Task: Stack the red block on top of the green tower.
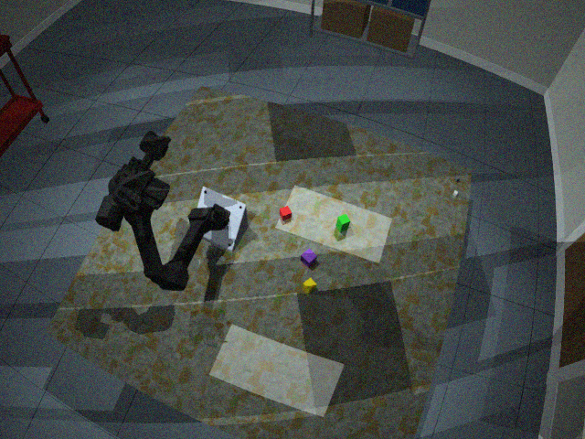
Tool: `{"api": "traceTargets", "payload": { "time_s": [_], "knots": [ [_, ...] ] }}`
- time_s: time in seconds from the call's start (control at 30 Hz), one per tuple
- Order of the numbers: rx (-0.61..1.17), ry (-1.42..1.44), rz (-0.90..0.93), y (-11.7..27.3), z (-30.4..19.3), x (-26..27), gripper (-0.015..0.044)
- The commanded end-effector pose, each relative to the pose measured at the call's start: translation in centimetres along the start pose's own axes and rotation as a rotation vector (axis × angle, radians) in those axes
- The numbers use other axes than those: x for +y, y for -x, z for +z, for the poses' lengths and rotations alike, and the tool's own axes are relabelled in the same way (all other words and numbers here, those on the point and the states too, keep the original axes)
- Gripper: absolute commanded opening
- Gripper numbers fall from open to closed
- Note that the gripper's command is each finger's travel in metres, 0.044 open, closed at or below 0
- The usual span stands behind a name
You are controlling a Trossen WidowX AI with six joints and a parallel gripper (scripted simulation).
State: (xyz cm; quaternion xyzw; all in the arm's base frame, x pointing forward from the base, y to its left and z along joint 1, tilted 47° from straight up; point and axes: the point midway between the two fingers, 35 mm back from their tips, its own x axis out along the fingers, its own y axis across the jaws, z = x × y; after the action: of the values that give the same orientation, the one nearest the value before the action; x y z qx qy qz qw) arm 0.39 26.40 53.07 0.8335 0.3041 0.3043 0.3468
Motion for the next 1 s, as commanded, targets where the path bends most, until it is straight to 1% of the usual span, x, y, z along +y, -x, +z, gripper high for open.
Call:
{"api": "traceTargets", "payload": {
  "time_s": [0.0, 0.13, 0.3, 0.43, 0.57, 0.73, 0.87, 0.97],
  "knots": [
    [-0.007, 0.21, -0.061, -2.1, -0.2, -5.9, 0.044],
    [-0.028, 0.418, -0.147, -4.2, 1.2, -11.5, 0.044],
    [-0.069, 0.661, -0.291, -6.3, 4.9, -18.2, 0.044],
    [-0.102, 0.795, -0.391, -7.2, 7.9, -21.9, 0.044],
    [-0.155, 0.967, -0.546, -8.0, 12.8, -26.4, 0.044],
    [-0.194, 1.055, -0.654, -8.1, 16.3, -28.9, 0.044],
    [-0.28, 1.142, -0.828, -7.8, 22.2, -31.9, 0.044],
    [-0.353, 1.19, -0.975, -6.8, 26.9, -33.8, 0.044]
  ]
}}
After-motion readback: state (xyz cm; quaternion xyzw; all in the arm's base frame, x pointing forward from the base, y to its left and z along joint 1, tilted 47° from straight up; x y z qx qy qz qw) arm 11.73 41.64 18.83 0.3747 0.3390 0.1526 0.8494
